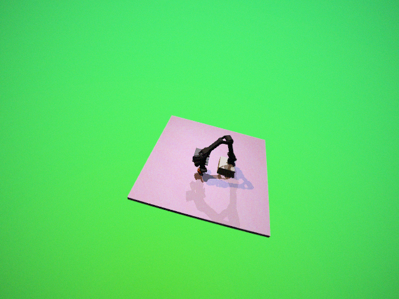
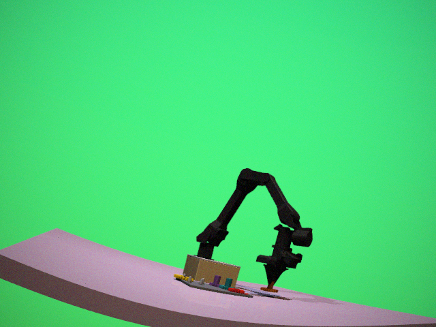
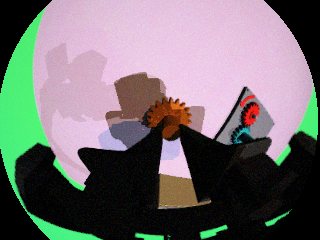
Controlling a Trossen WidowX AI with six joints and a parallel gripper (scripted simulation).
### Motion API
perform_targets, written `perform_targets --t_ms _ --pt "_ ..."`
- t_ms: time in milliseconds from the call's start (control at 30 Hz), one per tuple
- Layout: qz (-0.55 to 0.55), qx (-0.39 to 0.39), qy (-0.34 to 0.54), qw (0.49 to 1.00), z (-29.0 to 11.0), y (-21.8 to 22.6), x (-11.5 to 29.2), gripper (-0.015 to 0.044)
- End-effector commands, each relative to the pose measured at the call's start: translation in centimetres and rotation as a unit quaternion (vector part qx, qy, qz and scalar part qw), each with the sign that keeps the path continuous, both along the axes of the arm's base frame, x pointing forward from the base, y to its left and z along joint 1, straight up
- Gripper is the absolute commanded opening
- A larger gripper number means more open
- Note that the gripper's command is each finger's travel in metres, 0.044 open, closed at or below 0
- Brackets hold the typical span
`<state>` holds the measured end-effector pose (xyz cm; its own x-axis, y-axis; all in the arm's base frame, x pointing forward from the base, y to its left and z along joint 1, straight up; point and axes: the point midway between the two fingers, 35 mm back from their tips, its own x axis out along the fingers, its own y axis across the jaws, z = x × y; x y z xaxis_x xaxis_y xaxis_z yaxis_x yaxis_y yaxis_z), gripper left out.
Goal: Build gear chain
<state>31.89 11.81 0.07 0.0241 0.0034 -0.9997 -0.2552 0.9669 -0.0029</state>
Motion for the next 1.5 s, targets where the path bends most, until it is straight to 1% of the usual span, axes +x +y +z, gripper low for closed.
perform_targets --t_ms 0,633,1200,1467 --pt "-0.003 0.003 -0.006 1.0 1.4 0.2 0.5 0.0" --pt "-0.003 0.003 -0.006 1.0 7.0 0.4 0.7 0.0" --pt "-0.003 0.003 -0.006 1.0 12.0 0.2 -0.1 0.0" --pt "-0.007 0.005 -0.004 1.0 12.1 -0.3 0.0 0.0"
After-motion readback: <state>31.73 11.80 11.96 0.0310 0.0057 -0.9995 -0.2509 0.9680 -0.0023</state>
